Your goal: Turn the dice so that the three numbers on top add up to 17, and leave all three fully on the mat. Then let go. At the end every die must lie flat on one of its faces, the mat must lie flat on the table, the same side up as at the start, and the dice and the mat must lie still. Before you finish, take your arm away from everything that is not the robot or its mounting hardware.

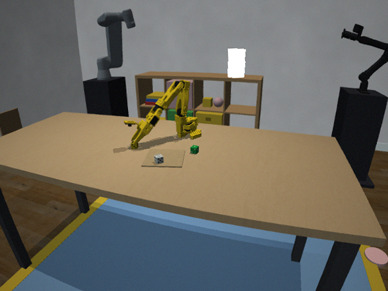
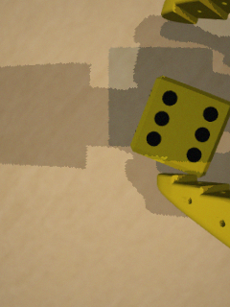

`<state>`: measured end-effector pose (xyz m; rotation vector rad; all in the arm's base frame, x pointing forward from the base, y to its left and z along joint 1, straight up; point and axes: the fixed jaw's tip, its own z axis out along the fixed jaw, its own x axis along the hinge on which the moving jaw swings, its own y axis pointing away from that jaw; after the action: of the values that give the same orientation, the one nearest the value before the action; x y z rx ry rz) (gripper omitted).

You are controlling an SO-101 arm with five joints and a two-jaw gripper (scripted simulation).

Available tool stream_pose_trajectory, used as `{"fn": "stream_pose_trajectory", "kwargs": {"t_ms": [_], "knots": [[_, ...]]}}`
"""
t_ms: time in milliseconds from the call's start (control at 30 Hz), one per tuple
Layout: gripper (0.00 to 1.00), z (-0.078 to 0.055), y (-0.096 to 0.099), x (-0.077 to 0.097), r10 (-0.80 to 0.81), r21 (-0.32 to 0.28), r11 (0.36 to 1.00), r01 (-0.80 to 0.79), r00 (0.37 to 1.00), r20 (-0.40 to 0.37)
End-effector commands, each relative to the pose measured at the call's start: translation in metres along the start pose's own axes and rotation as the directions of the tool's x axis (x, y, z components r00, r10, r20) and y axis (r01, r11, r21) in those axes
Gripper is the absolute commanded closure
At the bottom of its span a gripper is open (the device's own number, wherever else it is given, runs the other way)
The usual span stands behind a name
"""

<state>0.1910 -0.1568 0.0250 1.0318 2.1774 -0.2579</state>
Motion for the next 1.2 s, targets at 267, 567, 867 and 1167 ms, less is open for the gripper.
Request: {"fn": "stream_pose_trajectory", "kwargs": {"t_ms": [267,567,867,1167], "knots": [[0.69,-0.0365,0.0027,-0.009,-0.189,-0.041,0.982,0.185,0.943,-0.273],[0.69,-0.0367,0.0027,-0.009,-0.235,-0.053,0.972,0.23,0.914,-0.332],[0.69,-0.0367,0.0027,-0.009,-0.276,-0.07,0.96,0.27,0.88,-0.387],[0.69,-0.0367,0.0027,-0.009,-0.313,-0.09,0.948,0.305,0.846,-0.433]]}}
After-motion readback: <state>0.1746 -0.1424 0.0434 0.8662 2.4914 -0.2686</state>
